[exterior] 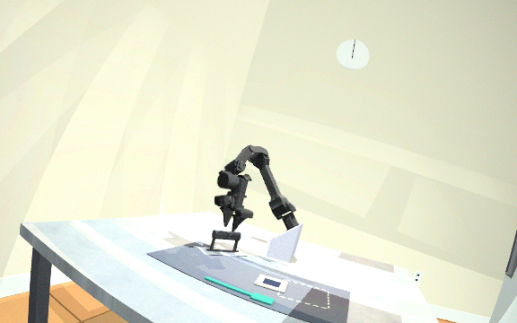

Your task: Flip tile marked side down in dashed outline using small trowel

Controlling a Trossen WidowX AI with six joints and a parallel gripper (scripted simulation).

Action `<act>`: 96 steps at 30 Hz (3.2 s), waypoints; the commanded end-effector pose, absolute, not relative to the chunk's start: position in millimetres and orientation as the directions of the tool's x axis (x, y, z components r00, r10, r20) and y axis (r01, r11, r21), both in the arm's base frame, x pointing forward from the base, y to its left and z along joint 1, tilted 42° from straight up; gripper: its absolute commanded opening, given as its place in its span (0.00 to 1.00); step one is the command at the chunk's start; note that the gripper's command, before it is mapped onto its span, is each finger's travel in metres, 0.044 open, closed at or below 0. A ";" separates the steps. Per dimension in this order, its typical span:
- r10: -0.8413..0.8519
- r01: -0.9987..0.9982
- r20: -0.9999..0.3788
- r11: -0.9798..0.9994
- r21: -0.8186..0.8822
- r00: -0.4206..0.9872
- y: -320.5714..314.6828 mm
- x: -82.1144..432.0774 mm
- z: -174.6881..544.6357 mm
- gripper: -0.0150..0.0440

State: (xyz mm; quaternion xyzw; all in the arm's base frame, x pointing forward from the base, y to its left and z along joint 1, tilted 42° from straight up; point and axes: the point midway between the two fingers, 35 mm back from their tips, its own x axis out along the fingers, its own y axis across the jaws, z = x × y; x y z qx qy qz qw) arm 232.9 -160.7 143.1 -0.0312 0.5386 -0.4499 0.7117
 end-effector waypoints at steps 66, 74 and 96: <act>-0.680 0.649 -0.733 0.563 -0.512 0.013 -186.8 231.8 120.0 0.47; -0.680 0.806 -0.733 0.441 -0.395 0.013 -186.8 231.8 120.0 0.47; -0.680 0.954 -0.733 0.227 -0.194 0.013 -186.8 231.7 120.0 0.65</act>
